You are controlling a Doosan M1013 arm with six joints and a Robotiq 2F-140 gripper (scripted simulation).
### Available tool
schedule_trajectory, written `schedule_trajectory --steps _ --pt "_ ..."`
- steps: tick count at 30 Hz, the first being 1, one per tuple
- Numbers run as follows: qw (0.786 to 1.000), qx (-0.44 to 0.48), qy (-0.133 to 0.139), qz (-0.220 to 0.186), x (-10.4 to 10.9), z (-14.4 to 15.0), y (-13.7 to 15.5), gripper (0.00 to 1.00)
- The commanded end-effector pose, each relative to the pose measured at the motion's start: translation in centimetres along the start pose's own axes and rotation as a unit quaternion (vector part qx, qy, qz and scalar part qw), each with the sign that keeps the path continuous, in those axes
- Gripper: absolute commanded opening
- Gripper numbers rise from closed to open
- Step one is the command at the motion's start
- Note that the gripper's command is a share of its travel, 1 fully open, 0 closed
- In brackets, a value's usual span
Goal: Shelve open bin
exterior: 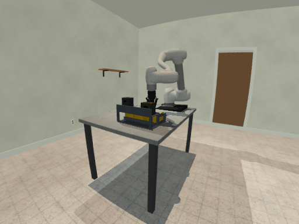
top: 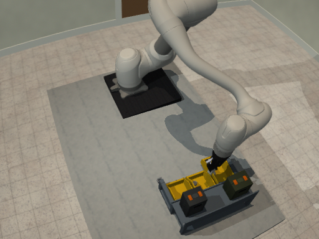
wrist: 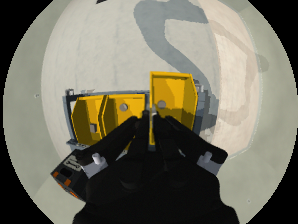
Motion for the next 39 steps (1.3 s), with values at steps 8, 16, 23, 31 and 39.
schedule_trajectory --steps 8,16,23,31,39 --pt "1.0 0.0 0.0 0.0 0.02 0.0 -0.01 0.0" --pt "1.0 0.0 0.001 -0.003 -0.03 -0.01 -0.08 0.0" --pt "1.0 0.0 0.002 -0.009 -0.13 -0.04 -0.24 0.0" --pt "1.0 0.0 0.002 -0.014 -0.2 -0.05 -0.35 0.0" --pt "1.0 0.0 0.002 -0.015 -0.22 -0.06 -0.38 0.0"
Point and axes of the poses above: the point where the finger pads meet when closed, its own x axis back along the fingers, its own z axis across the jaws, y = z × x, the point moved 9 cm from there along x, back along the fingers, and after that the axes turned 9 degrees about -x, right-handed, at the moved point
